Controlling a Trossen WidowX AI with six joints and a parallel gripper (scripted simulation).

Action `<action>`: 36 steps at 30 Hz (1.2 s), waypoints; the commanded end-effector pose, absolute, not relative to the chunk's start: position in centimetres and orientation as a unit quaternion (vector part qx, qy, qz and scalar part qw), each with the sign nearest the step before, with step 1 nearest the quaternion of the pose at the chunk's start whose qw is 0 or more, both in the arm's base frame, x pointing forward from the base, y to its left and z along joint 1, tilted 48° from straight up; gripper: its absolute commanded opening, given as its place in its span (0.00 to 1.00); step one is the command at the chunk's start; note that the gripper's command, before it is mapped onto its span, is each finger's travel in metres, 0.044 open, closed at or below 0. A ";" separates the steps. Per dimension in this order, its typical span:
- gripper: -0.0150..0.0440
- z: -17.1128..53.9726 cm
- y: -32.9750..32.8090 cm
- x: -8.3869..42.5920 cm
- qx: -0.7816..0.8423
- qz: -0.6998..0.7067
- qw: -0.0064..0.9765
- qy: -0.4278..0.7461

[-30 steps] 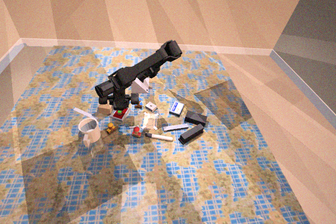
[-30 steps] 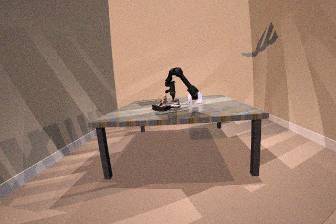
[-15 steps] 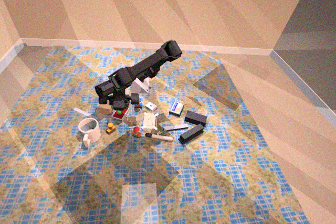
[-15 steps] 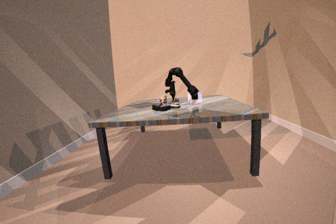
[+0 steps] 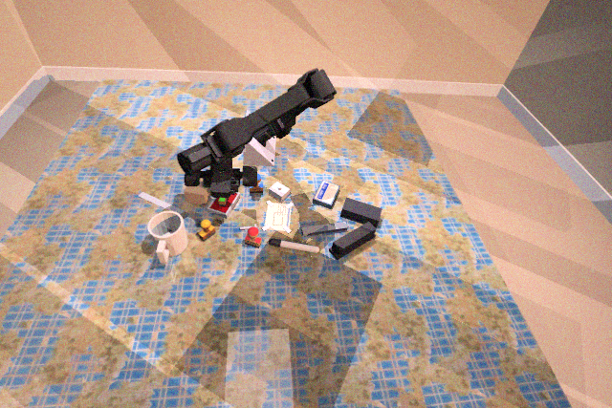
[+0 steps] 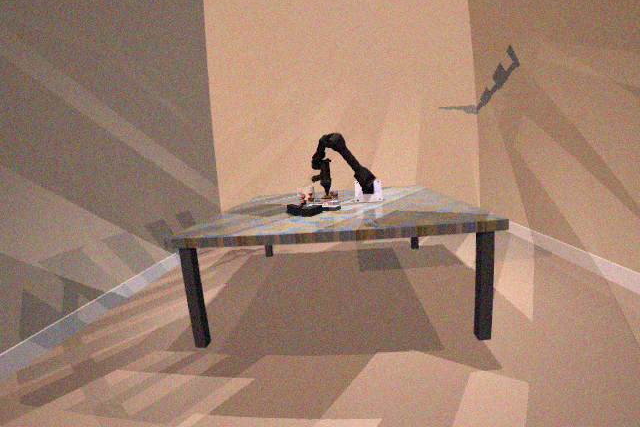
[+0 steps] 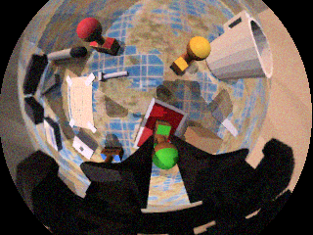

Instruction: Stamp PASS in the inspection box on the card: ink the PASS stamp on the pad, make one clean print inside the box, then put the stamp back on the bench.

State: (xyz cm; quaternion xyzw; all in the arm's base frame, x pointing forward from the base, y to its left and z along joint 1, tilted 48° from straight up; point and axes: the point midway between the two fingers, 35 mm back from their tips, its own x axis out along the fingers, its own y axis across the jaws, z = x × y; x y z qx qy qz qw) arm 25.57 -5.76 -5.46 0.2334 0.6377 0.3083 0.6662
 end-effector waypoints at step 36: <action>0.25 -3.1 -8.5 25.6 0.234 0.309 0.665 0.638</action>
